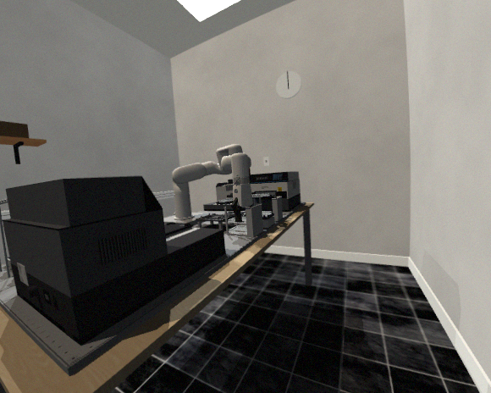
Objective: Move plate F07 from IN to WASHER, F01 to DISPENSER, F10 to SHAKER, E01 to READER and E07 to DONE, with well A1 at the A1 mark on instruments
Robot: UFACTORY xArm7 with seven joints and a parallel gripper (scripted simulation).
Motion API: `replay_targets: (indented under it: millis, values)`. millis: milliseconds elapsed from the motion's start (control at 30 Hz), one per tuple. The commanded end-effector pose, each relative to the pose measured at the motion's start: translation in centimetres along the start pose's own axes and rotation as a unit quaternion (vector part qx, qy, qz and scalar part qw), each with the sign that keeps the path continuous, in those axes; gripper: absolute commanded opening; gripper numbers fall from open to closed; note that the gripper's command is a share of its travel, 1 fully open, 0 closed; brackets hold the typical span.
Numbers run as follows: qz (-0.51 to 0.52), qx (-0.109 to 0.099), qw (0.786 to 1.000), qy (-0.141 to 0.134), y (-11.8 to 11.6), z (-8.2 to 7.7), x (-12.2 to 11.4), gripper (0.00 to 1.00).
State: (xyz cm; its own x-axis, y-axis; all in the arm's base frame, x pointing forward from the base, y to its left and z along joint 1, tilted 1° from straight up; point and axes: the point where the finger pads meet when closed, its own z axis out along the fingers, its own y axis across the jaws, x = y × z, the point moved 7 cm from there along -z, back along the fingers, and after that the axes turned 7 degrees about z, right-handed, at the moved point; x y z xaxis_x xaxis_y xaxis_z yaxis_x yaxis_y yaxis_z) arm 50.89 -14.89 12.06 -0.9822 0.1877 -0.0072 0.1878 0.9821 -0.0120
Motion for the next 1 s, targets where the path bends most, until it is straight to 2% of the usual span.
replay_targets:
  millis: [0,967]
  values:
    - [0.000,0.000,1.000,-0.002,0.0,-0.5,-0.1,0.00]
    - [0.000,0.000,1.000,-0.002,0.0,-2.2,-0.1,0.00]
